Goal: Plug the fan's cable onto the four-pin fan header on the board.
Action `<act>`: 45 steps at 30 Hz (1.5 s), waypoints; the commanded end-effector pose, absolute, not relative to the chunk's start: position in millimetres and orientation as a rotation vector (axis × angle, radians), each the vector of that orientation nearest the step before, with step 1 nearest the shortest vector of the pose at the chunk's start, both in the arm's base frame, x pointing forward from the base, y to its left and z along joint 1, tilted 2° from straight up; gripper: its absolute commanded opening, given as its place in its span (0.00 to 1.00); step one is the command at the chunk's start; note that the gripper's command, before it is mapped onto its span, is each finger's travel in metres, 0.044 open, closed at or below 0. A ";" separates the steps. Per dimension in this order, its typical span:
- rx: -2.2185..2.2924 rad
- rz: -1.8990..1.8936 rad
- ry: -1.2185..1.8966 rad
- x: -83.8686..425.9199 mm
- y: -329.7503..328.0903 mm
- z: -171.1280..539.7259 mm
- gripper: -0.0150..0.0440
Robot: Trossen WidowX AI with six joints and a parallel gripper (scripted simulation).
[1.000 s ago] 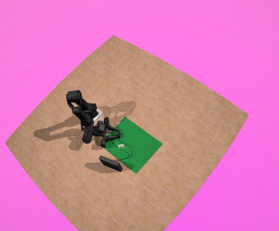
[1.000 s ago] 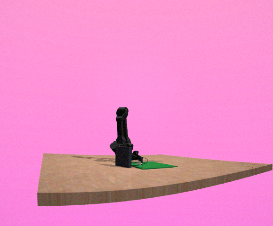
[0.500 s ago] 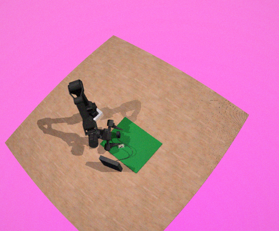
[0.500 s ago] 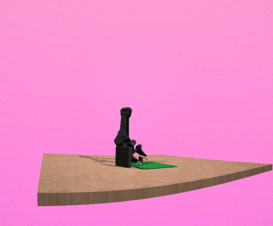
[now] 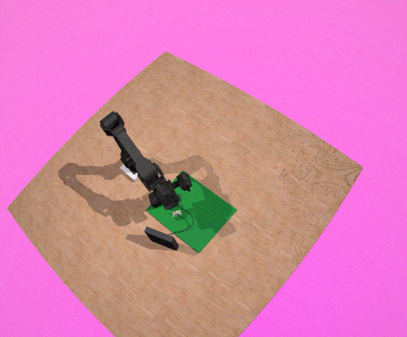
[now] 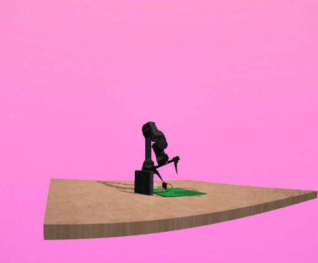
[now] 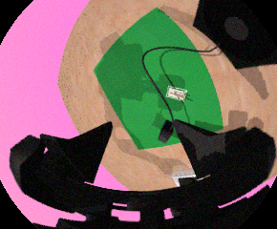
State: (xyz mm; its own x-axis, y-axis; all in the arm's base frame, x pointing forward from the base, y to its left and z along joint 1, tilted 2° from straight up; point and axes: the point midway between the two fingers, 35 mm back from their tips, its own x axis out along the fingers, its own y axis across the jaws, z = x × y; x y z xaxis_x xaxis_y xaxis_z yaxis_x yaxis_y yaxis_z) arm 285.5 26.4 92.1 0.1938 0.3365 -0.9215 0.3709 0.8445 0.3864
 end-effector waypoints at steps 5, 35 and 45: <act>0.576 -0.594 1.461 234.6 35.1 179.6 1.00; 0.573 -0.597 1.460 236.8 32.6 73.3 1.00; 0.573 -0.597 1.460 237.8 32.3 56.8 1.00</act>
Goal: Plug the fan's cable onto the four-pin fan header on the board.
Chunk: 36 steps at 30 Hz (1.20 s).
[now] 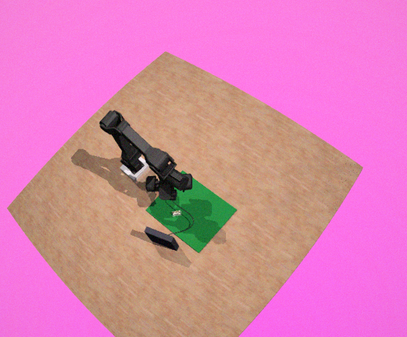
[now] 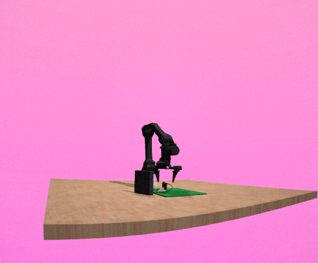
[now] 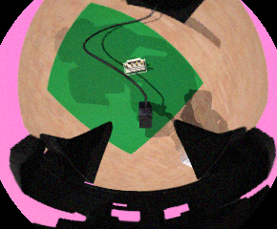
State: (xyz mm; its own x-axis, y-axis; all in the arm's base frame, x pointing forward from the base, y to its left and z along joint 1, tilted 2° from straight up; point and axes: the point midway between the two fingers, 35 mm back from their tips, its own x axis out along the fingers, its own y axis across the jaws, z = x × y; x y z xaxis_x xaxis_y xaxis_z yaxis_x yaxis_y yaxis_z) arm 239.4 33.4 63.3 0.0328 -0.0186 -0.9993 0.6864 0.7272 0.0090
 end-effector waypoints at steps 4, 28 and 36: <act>0.573 -0.597 1.460 237.9 32.1 50.2 1.00; 0.583 -0.595 1.455 238.2 32.3 32.7 0.69; 0.583 -0.595 1.455 238.2 32.3 32.7 0.33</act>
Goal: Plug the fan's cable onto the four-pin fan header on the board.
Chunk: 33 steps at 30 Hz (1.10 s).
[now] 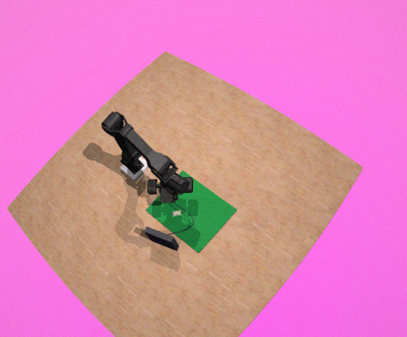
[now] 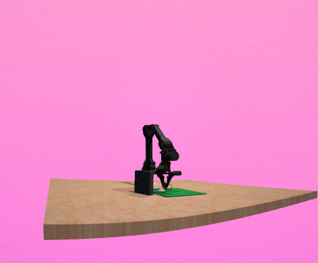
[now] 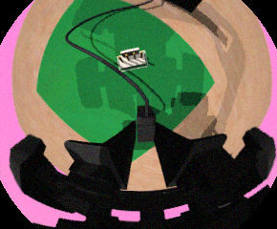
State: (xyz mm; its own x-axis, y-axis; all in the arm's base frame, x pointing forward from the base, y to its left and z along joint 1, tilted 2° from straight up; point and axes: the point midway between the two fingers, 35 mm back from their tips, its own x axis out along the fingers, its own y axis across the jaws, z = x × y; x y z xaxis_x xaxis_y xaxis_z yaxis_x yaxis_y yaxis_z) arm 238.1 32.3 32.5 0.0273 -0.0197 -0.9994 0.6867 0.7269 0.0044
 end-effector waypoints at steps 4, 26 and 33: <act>0.583 -0.595 1.455 238.2 32.3 32.7 0.29; 0.262 -0.295 1.525 254.6 25.1 83.5 0.25; 0.071 -0.110 1.543 264.3 19.0 84.2 0.25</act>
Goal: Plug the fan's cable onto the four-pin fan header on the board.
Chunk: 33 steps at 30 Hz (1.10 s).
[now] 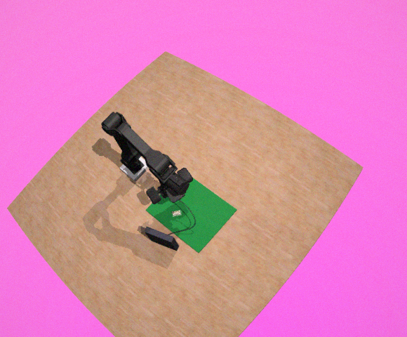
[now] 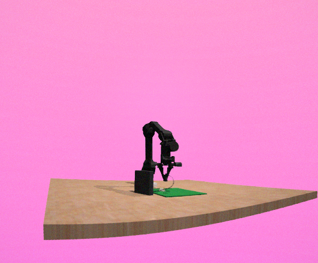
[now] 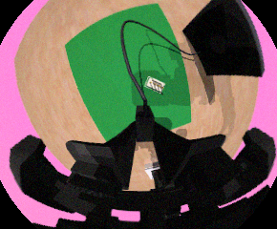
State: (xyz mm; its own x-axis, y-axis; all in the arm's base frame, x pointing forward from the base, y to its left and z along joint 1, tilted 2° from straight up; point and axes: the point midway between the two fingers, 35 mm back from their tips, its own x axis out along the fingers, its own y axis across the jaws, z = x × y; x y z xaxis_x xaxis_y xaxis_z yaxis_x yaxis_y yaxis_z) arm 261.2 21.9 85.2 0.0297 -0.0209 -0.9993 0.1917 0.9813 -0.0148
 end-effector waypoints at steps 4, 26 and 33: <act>-0.038 -0.004 1.547 269.8 15.3 84.6 0.25; -0.636 0.578 1.470 298.8 -8.1 84.5 0.25; -0.781 0.719 1.426 305.5 -14.5 83.2 0.25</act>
